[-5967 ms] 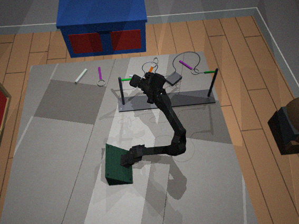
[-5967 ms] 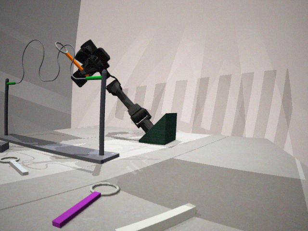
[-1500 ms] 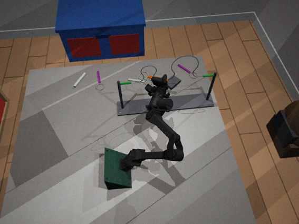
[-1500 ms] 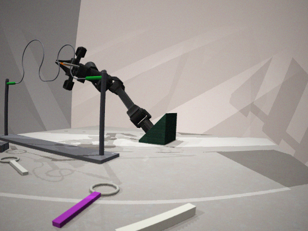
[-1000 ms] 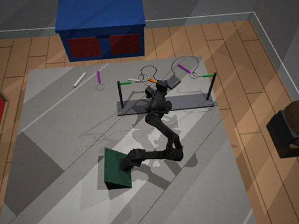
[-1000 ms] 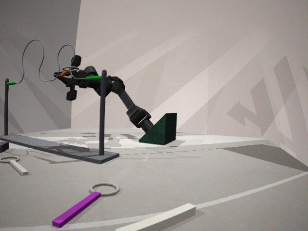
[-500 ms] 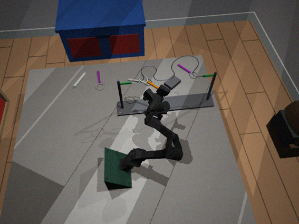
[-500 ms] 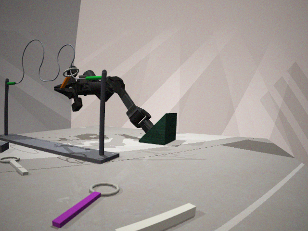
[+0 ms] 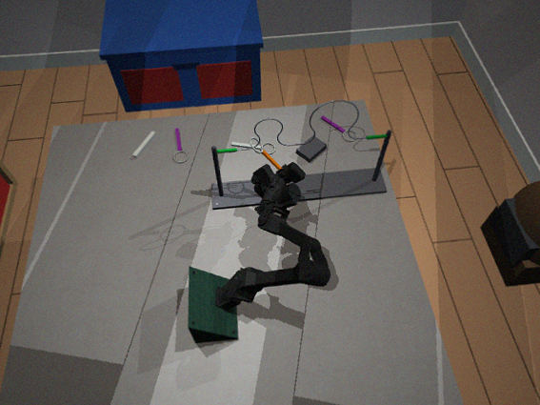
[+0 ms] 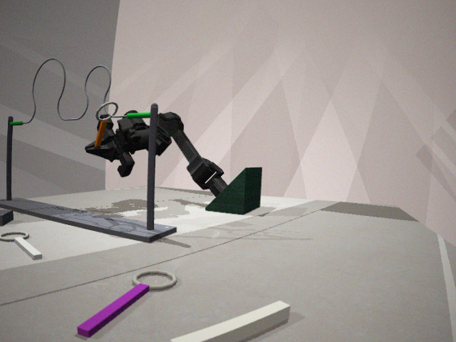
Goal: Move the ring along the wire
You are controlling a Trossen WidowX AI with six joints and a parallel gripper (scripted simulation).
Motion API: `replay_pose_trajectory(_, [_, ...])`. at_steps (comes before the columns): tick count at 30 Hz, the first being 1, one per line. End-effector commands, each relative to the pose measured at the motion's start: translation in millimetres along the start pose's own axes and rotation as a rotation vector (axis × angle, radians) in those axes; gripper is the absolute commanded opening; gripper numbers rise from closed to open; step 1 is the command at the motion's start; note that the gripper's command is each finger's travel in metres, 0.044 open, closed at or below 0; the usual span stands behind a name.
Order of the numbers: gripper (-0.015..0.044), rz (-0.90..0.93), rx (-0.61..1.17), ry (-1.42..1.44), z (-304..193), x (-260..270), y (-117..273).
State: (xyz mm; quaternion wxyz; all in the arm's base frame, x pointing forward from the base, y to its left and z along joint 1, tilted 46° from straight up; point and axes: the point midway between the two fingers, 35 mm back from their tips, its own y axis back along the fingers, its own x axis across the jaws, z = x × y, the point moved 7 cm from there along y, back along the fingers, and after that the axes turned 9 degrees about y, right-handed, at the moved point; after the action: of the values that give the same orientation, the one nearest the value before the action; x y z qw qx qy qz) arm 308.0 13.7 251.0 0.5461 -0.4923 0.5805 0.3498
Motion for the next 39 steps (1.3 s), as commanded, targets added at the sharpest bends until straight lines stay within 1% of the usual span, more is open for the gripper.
replay_pose_trajectory(1, [-0.0150, 0.051, 0.006, -0.092, 3.4, 14.7, 2.4])
replay_pose_trajectory(21, [-0.0150, 0.239, 0.030, -0.493, 32.2, 62.4, 18.9])
replay_pose_trajectory(39, [-0.0150, 0.323, 0.040, -0.671, 57.8, 83.4, 32.2])
